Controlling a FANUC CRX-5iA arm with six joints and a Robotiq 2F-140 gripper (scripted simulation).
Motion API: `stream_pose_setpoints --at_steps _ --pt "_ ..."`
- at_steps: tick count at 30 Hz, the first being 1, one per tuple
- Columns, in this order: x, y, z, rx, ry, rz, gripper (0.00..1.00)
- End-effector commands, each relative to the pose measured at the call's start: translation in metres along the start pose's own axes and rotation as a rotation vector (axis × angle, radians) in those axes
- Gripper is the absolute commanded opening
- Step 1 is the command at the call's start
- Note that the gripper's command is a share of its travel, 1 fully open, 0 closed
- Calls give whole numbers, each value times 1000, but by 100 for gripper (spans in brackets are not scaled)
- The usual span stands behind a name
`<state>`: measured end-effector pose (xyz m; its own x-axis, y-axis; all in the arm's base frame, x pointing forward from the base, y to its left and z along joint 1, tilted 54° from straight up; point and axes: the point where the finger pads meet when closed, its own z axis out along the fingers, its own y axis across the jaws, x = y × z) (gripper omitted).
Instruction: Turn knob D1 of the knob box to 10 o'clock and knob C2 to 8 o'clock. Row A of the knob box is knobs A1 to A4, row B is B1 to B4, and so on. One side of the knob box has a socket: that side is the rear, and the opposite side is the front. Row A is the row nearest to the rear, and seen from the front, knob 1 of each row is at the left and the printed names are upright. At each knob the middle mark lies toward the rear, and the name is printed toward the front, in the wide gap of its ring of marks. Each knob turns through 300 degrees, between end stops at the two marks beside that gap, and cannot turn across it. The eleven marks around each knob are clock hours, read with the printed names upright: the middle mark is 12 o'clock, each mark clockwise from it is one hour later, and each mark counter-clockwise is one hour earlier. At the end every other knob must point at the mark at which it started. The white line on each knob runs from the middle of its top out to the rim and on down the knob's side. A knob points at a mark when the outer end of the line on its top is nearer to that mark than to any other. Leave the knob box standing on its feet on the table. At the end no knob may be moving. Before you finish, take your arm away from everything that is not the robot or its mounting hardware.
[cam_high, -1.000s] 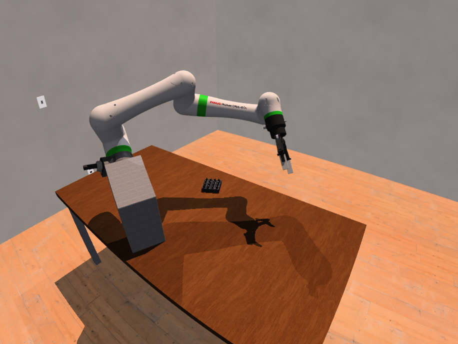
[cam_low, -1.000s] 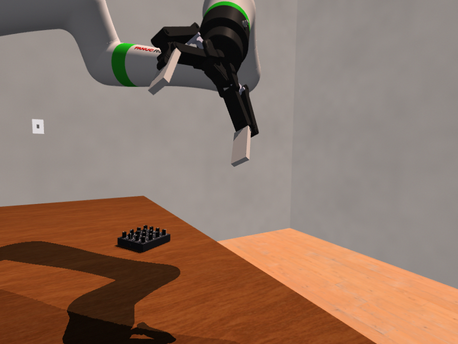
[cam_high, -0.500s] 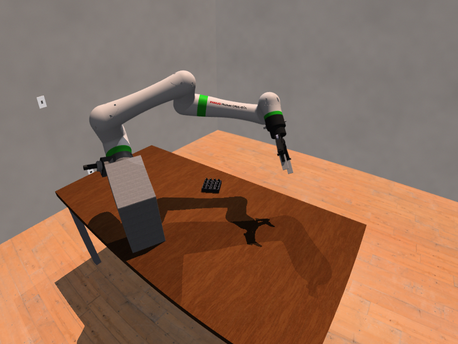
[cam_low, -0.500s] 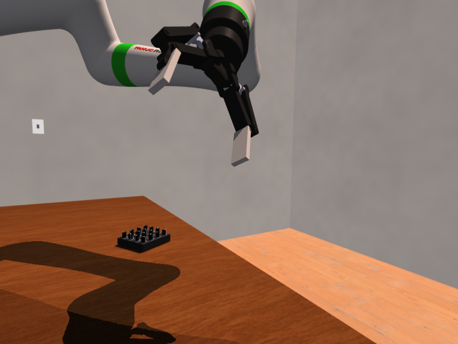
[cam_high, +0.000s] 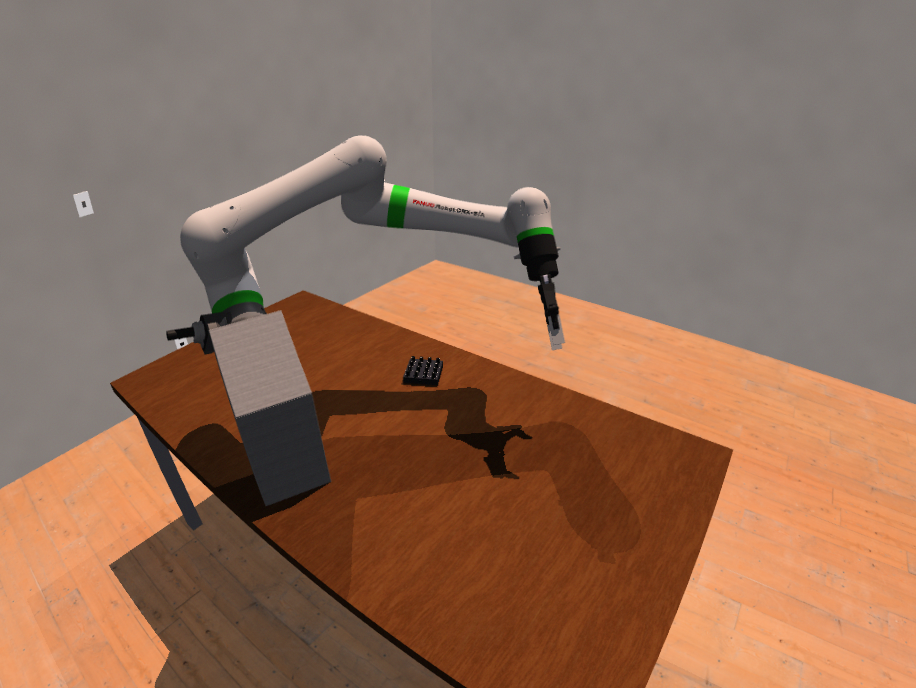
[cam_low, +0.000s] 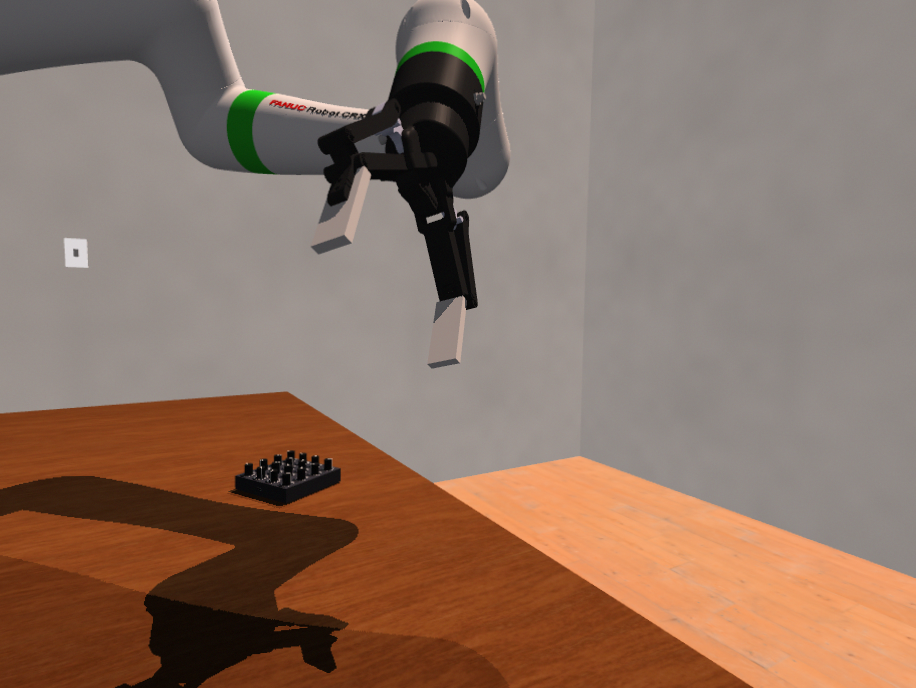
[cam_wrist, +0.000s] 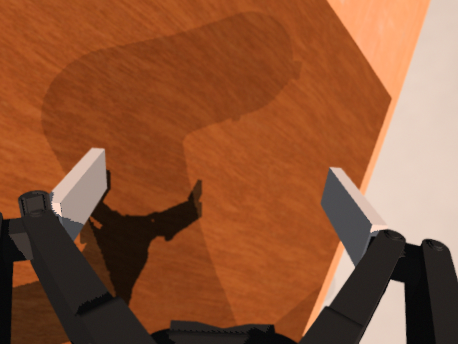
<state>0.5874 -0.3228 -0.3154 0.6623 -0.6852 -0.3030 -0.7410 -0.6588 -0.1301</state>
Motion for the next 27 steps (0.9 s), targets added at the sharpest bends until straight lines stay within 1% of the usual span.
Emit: stream_pose_setpoints --at_steps 1,2,4,5,12,19,21,22,27 --pt "-30 -29 -4 63 -17 -142 100" --pt "-37 -36 -5 77 -21 -173 100" --pt "-37 -36 -5 77 -21 -173 100" --pt "-55 -53 -7 112 -30 -251 100" --pt "-103 -93 -15 204 -40 -448 100" --pt "-157 -134 -26 307 -30 -653 100" --pt "-157 -134 -26 307 -30 -653 100" --pt "-180 -150 -30 348 -20 -732 100" --pt "-216 -173 -38 412 4 -856 100"
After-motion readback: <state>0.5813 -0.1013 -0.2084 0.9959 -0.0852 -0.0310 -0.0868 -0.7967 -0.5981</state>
